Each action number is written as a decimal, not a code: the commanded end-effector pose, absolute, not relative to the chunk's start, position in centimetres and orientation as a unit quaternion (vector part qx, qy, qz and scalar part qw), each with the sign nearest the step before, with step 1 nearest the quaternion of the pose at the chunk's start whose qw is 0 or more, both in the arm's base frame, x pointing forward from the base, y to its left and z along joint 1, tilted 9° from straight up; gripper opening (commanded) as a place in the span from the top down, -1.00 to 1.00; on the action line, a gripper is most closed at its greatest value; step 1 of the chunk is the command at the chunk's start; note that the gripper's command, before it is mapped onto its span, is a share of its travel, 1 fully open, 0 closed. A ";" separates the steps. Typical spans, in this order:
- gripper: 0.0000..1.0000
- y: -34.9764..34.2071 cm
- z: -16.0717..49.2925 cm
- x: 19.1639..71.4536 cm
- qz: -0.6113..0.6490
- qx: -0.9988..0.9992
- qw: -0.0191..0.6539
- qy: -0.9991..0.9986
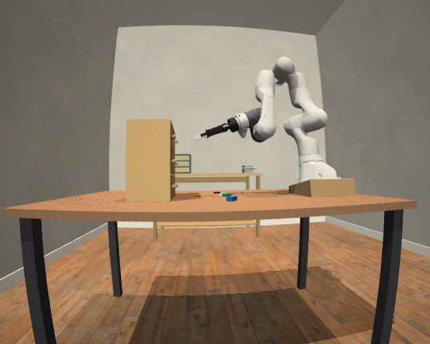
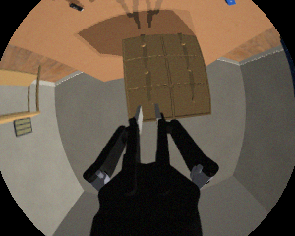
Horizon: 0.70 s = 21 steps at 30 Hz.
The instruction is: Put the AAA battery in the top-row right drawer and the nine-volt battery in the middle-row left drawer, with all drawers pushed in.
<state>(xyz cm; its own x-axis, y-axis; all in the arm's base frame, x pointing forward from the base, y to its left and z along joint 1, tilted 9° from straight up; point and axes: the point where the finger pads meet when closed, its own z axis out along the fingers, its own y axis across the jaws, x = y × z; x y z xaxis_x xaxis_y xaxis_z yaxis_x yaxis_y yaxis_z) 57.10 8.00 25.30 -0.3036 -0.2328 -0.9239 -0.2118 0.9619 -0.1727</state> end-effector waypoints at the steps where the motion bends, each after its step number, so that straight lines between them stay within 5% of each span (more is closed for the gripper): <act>1: 0.60 8.2 25.2 57.7 -0.004 -0.134 0.575 0.807; 21: 0.60 9.1 23.6 62.7 -0.004 -0.134 0.575 0.807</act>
